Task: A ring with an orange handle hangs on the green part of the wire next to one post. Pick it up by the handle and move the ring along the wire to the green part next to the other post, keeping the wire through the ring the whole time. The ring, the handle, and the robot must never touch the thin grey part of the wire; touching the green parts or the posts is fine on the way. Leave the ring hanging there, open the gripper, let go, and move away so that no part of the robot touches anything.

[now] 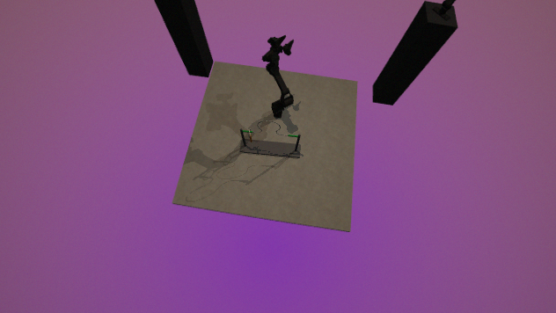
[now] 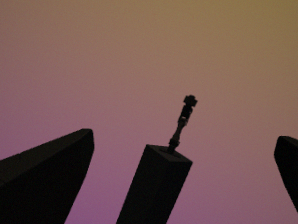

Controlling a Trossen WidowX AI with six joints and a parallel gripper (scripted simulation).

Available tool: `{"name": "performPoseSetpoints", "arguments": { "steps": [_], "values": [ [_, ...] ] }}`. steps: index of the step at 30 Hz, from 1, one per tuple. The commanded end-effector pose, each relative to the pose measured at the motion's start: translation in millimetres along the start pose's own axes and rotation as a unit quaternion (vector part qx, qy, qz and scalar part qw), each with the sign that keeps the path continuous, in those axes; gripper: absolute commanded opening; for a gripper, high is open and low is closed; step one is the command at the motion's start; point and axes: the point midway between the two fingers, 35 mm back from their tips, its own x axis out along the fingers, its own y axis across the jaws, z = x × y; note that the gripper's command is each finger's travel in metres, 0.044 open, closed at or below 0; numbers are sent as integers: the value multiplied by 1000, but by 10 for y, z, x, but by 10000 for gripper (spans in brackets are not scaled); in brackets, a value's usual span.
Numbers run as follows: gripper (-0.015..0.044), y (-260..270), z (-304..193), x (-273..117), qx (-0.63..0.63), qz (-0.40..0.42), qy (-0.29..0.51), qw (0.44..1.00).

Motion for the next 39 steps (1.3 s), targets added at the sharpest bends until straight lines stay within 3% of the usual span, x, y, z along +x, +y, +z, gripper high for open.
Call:
{"name": "performPoseSetpoints", "arguments": {
  "steps": [1,9,16,23,31,39],
  "values": [
    [374,9,2,-3,0,2,-2,1000],
    [164,671,114,-353,25,132,-106,985],
    [160,1388,137,-1074,51,303,-216,927],
    [160,1883,-27,-2066,73,477,-305,821],
    [160,2168,-428,-3310,88,653,-372,653],
    [160,2029,-1100,-4467,89,798,-396,446]
  ]
}}
